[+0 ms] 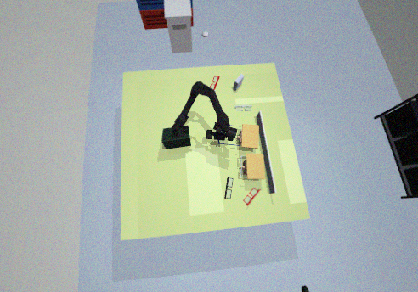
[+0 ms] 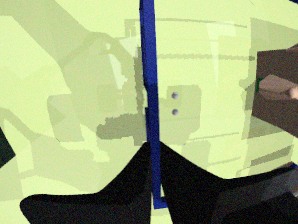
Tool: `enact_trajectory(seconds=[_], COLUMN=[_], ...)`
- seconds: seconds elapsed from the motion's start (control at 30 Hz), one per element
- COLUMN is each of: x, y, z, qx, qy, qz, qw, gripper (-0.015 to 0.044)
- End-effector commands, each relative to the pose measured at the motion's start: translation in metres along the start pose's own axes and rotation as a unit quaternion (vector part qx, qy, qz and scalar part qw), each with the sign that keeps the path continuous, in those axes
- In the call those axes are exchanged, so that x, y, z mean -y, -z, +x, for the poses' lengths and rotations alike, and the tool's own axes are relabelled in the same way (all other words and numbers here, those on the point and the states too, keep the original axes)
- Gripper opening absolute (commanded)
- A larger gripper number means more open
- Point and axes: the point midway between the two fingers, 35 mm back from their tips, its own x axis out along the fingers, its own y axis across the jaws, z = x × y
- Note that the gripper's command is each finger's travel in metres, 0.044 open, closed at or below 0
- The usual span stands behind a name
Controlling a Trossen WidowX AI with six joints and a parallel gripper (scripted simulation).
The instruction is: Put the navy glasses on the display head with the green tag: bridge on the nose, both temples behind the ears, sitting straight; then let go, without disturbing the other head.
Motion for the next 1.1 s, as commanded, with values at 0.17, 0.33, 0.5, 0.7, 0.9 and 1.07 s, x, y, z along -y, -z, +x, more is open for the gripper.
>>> enact_trajectory(seconds=[0.17, 0.33, 0.5, 0.7, 0.9, 1.07], x=[0.012, 0.019, 0.027, 0.035, 0.044, 0.051], y=[-0.001, -0.001, -0.001, -0.001, -0.001, -0.001], z=[0.001, 0.001, 0.001, 0.001, 0.001, 0.001], qx=[0.002, 0.002, 0.002, 0.002, 0.002, 0.002], qy=[-0.001, -0.001, -0.001, 0.0, 0.0, 0.0], qz=[0.002, 0.002, 0.002, 0.002, 0.001, 0.001], qw=[1.0, 1.0, 1.0, 1.0, 1.0, 1.0], gripper=[0.0, 0.0, 0.0, 0.0, 0.0, 0.0])
